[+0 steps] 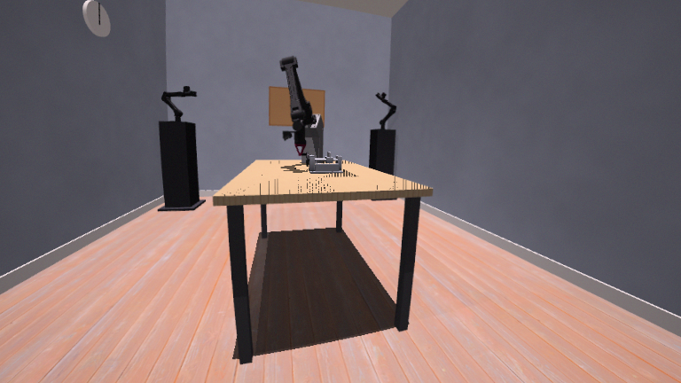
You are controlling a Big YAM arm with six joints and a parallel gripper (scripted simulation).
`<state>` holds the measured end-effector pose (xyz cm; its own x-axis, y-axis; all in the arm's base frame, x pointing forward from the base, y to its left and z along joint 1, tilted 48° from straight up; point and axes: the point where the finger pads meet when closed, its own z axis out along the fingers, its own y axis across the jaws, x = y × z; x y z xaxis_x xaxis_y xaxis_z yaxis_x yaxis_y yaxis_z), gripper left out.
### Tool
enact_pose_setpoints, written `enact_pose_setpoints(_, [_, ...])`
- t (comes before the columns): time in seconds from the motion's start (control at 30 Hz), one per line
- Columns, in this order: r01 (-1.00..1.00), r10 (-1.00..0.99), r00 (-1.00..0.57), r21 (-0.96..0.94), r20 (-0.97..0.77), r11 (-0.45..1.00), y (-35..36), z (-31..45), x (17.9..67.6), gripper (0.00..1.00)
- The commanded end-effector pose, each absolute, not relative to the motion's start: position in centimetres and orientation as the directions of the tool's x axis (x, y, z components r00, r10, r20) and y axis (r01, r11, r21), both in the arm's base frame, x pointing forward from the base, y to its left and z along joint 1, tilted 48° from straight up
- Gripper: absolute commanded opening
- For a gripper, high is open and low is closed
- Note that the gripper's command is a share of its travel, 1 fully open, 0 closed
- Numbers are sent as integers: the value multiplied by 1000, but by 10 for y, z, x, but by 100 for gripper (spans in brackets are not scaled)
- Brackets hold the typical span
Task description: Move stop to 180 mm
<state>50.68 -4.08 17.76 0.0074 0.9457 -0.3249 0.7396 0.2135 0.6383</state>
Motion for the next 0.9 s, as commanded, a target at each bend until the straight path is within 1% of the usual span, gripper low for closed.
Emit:
enact_pose_setpoints(0.0, [664, 948, 20, 712, -319, 226, -26, 232, 519, 6])
enact_pose_setpoints(0.87, [655, 948, 22, 721, -318, 227, -21, 247, 532, 6])
